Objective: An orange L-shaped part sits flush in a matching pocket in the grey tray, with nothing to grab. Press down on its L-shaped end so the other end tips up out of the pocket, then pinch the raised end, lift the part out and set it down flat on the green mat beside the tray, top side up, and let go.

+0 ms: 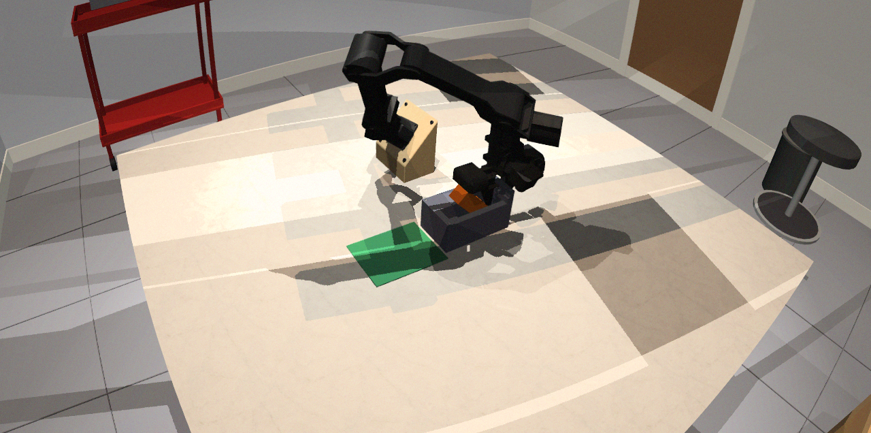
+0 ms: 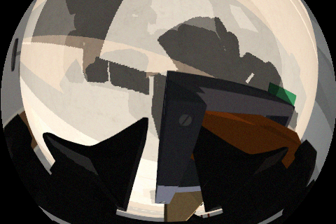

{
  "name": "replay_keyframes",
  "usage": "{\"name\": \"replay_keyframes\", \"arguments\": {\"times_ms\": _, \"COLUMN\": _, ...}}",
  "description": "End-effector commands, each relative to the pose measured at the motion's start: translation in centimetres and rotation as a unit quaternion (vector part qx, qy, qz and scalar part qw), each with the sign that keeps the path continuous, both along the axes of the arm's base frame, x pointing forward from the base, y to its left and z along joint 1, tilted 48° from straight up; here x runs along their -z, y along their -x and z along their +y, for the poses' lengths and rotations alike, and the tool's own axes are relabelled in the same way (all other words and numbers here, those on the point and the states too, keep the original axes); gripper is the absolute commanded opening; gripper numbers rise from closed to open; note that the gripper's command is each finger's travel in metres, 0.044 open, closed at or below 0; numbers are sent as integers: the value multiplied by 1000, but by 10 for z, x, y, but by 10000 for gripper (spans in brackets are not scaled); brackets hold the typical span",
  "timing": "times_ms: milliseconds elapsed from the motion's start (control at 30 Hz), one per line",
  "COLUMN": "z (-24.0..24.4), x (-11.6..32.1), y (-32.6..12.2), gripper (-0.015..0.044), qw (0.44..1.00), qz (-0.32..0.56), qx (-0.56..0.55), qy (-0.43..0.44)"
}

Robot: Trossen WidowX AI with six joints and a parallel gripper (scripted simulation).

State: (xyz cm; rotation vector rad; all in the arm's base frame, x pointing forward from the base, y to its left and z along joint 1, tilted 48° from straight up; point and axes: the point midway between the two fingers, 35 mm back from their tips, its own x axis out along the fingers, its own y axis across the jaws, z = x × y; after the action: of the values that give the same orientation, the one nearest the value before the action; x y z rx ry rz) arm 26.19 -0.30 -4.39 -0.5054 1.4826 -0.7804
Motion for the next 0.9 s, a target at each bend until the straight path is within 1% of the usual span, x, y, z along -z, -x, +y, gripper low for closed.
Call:
{"name": "replay_keyframes", "arguments": {"times_ms": 0, "z": 1, "x": 0, "y": 0, "gripper": 180, "qw": 1000, "qz": 0, "qx": 0, "qy": 0}}
{"name": "replay_keyframes", "arguments": {"times_ms": 333, "z": 21, "x": -6, "y": -4, "gripper": 180, "qw": 1000, "qz": 3, "qx": -1, "qy": 4}}
{"name": "replay_keyframes", "arguments": {"times_ms": 400, "z": 32, "x": -18, "y": -7, "gripper": 180, "qw": 1000, "qz": 3, "qx": -1, "qy": 3}}
{"name": "replay_keyframes", "arguments": {"times_ms": 533, "z": 67, "x": -59, "y": -10, "gripper": 180, "qw": 1000, "qz": 3, "qx": -1, "qy": 2}}
{"name": "replay_keyframes", "arguments": {"times_ms": 600, "z": 77, "x": -73, "y": -9, "gripper": 180, "qw": 1000, "qz": 3, "qx": 0, "qy": 3}}
{"name": "replay_keyframes", "arguments": {"times_ms": 867, "z": 77, "x": -70, "y": -11, "gripper": 180, "qw": 1000, "qz": -3, "qx": -9, "qy": 0}}
